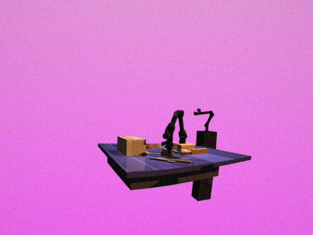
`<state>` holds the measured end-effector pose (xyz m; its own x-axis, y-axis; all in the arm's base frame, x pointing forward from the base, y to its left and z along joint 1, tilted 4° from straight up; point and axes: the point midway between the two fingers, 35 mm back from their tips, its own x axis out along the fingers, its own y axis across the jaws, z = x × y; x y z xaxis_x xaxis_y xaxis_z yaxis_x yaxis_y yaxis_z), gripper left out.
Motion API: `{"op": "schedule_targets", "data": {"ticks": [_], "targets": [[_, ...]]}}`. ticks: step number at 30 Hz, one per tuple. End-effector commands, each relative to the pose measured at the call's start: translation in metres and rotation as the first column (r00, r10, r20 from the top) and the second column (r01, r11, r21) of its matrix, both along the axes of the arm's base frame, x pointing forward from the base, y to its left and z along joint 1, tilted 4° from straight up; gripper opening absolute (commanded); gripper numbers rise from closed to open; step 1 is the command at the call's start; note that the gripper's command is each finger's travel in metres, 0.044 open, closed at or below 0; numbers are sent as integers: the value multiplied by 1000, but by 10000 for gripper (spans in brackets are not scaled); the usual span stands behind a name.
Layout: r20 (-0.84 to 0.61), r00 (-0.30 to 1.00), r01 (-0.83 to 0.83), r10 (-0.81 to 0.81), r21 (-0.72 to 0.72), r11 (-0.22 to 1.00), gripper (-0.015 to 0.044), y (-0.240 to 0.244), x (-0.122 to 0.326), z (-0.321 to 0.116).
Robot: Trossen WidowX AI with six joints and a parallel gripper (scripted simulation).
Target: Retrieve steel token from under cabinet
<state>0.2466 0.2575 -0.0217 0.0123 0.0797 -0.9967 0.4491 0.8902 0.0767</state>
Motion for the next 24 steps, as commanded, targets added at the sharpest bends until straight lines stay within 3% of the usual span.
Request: {"op": "schedule_targets", "data": {"ticks": [1,24], "targets": [[3,1000,0,0,1,1000,0,-3,8,0],[6,1000,0,0,0,1000,0,-21,47,0]]}}
